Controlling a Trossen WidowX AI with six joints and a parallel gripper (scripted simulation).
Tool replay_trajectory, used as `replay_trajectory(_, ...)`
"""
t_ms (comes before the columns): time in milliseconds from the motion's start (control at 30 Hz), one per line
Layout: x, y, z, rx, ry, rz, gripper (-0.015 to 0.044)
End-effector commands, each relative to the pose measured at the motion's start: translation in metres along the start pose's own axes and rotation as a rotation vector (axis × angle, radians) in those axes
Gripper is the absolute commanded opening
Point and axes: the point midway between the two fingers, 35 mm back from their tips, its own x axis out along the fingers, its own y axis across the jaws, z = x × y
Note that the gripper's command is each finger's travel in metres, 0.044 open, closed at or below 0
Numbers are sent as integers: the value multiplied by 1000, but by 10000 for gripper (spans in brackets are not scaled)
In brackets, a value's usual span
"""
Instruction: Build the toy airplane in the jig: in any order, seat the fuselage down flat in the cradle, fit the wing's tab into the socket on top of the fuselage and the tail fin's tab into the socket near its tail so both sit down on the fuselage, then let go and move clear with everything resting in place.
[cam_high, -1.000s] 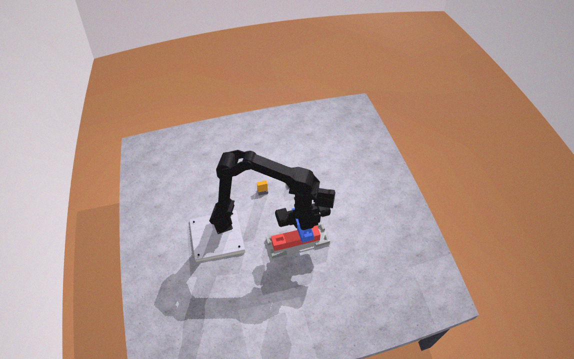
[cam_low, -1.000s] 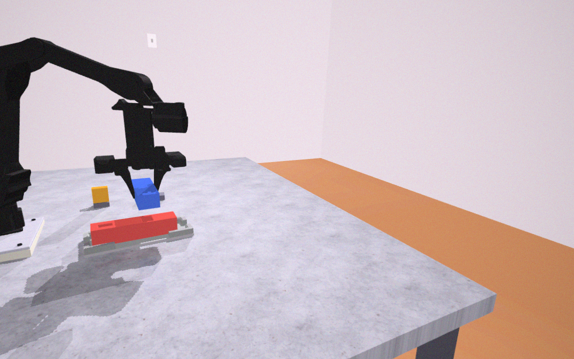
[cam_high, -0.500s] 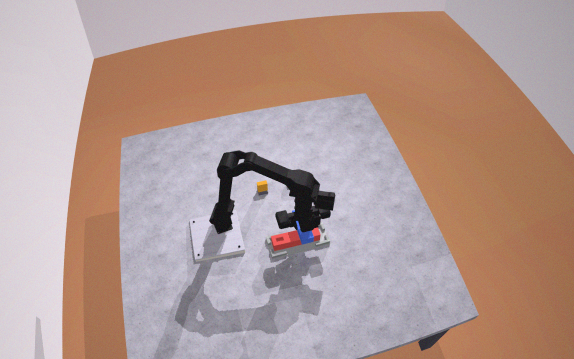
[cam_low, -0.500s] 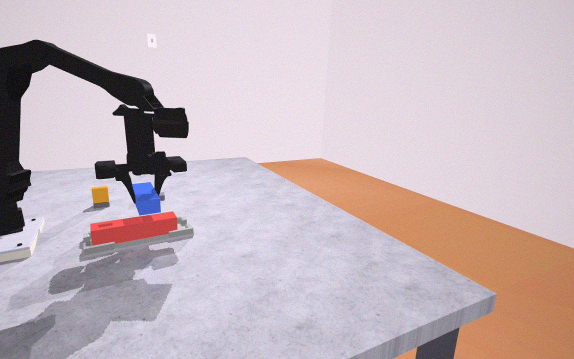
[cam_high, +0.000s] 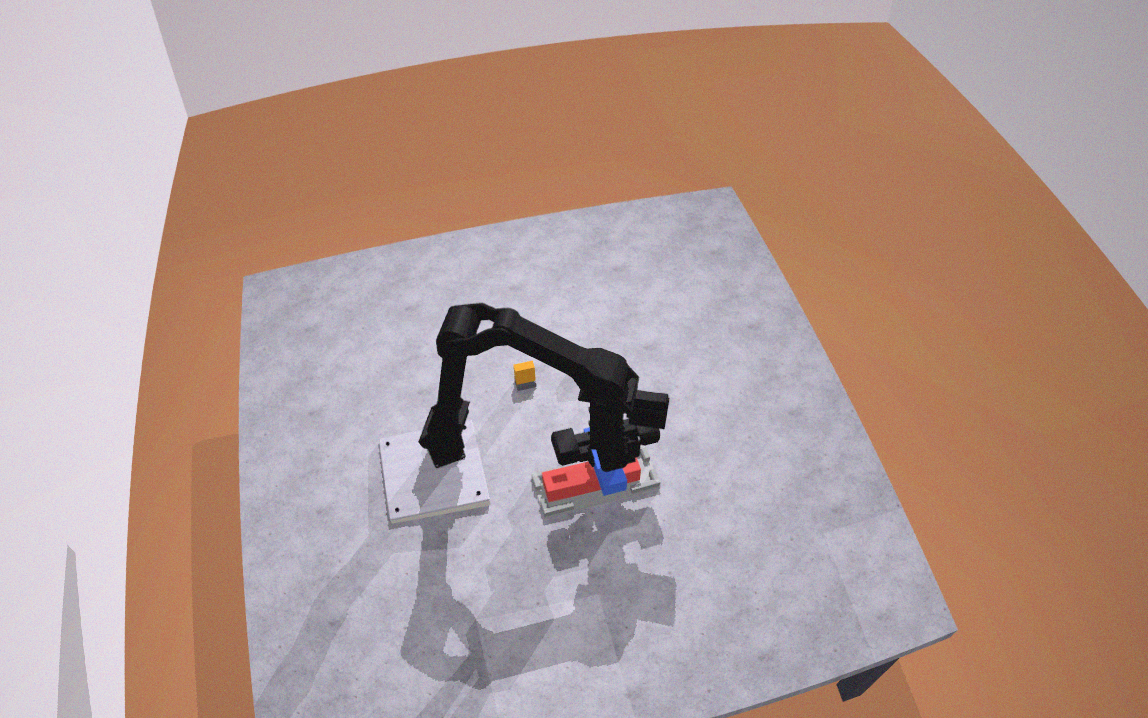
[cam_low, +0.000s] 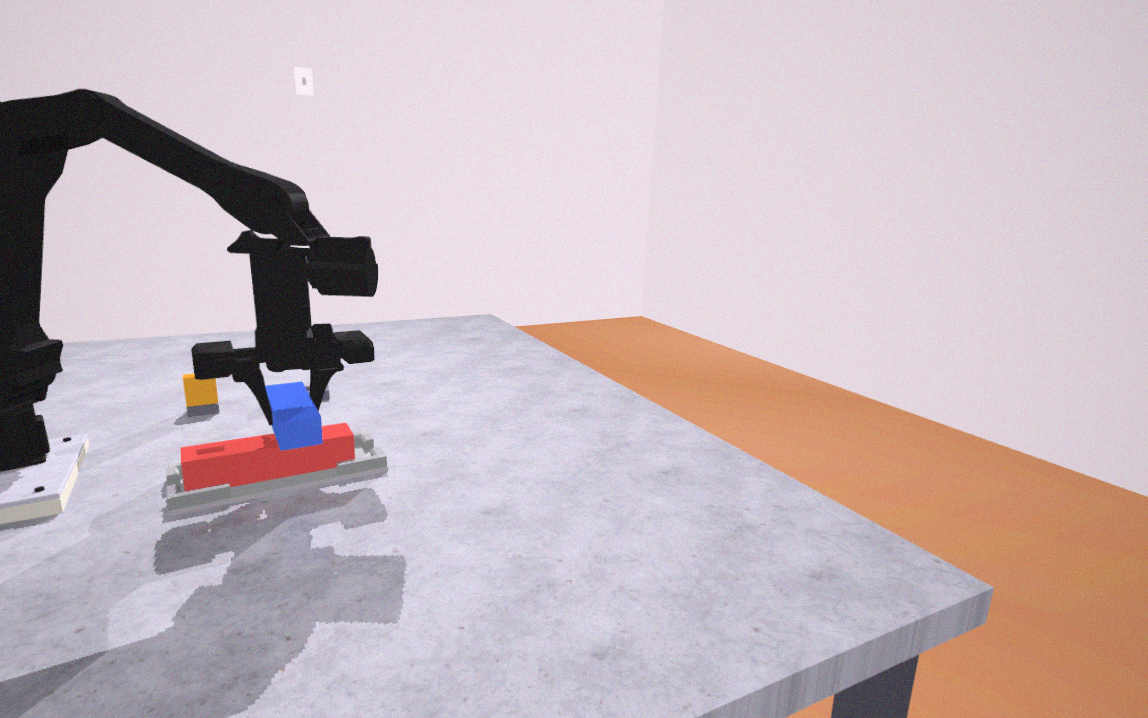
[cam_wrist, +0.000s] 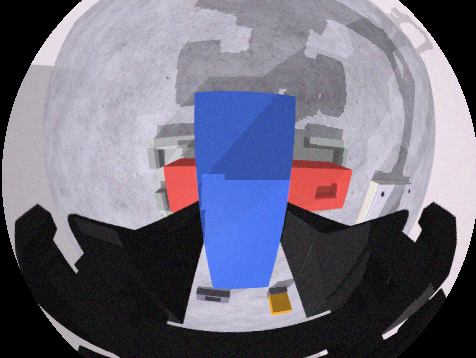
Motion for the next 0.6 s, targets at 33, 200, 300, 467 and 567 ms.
replay_trajectory(33,4,0,1,5,-6,-1,197)
replay_trajectory(200,3,0,0,0,1,-1,189)
replay_trajectory(300,3,0,0,0,1,-1,130)
replay_trajectory(467,3,0,0,0,1,-1,104)
replay_trajectory(567,3,0,0,0,1,-1,183)
